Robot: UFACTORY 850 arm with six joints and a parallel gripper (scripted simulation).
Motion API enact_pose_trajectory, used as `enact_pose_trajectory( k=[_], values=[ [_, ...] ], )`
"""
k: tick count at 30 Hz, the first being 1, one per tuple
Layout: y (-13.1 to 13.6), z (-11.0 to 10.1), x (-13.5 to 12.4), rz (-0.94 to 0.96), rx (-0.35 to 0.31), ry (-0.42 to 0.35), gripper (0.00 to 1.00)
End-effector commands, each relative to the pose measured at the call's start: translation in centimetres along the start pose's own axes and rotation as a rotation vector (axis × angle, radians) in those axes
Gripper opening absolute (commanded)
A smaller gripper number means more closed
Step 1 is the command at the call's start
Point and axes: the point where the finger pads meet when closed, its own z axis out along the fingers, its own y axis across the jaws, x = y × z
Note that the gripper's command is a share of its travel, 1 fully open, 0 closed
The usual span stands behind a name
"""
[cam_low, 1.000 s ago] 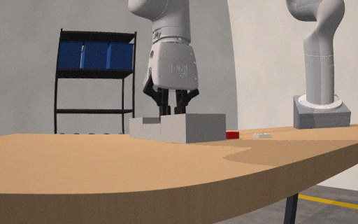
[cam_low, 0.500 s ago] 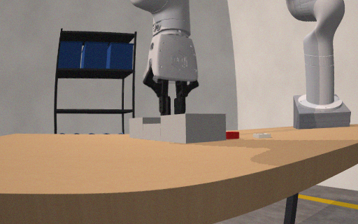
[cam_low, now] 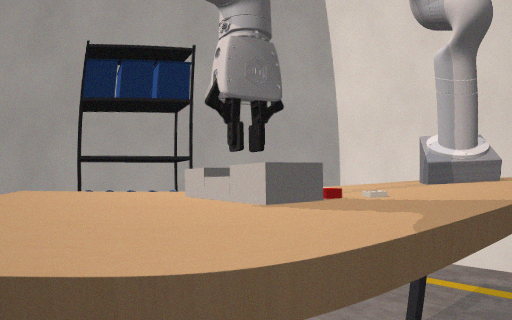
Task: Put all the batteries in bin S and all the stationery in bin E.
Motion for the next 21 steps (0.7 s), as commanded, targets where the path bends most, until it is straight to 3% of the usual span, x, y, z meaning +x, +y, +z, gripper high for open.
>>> enact_pose_trajectory(
  k=[1,3,4,12,17,21],
  values=[
    [-0.1,-0.1,0.0,0.0,0.001,0.0,0.28],
    [-0.1,-0.1,0.0,0.0,0.001,0.0,0.28],
    [0.5,-0.1,-0.6,0.05,0.001,0.0,0.38],
    [5.0,-0.5,-5.5,0.349,0.001,0.0,0.38],
    [7.7,-0.7,-8.6,0.349,0.001,0.0,0.38],
    [7.8,-0.7,-8.7,0.349,0.001,0.0,0.38]
  ],
)
